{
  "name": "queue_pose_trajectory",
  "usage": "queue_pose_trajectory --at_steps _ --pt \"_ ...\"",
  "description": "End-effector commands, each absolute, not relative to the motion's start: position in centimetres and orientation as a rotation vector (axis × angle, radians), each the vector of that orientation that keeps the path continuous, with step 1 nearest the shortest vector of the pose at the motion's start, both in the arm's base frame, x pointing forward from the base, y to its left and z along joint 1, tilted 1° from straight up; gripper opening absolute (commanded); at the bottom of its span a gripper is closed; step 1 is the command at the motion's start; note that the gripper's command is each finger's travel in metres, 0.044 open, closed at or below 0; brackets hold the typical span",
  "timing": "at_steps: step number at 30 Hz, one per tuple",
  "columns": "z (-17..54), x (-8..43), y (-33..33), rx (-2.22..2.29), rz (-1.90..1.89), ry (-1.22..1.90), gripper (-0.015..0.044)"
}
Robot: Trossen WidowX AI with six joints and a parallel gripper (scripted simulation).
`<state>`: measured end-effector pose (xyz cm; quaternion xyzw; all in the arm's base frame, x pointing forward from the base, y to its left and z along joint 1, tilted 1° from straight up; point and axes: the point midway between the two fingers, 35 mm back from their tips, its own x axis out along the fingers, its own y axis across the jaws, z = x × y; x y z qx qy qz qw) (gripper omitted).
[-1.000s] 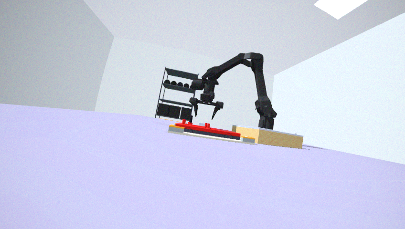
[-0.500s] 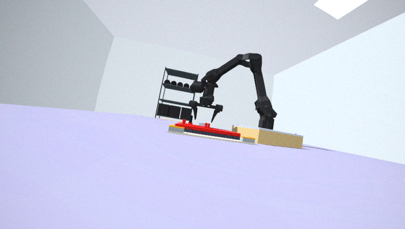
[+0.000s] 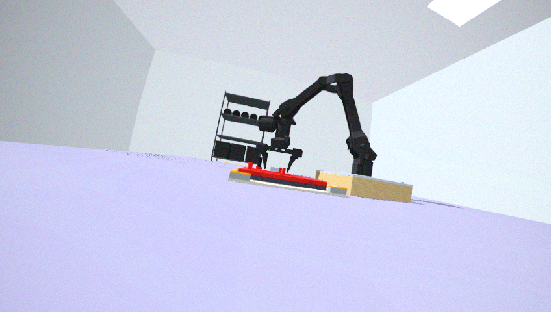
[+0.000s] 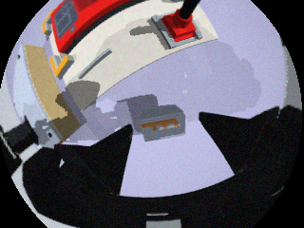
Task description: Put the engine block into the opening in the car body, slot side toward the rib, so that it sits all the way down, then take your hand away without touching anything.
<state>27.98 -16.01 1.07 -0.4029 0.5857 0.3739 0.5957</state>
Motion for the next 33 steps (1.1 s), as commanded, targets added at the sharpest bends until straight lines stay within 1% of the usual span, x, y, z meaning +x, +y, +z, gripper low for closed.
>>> queue_pose_trajectory --at_steps 1,3,11,20,26,27,33 --pt "0.1 27.6 -15.9 -0.929 0.887 1.373 0.044" --pt "0.1 27.6 -15.9 -0.929 0.887 1.373 0.044" --pt "0.1 27.6 -15.9 -0.929 0.887 1.373 0.023" --pt "0.1 27.6 -15.9 -0.929 0.887 1.373 0.017" --pt "1.1 27.8 -16.0 -0.929 0.886 1.373 0.0012" --pt "1.4 27.8 -16.0 -0.93 0.886 1.373 0.0" --pt "3.2 28.0 -16.1 -0.93 0.886 1.373 0.0"
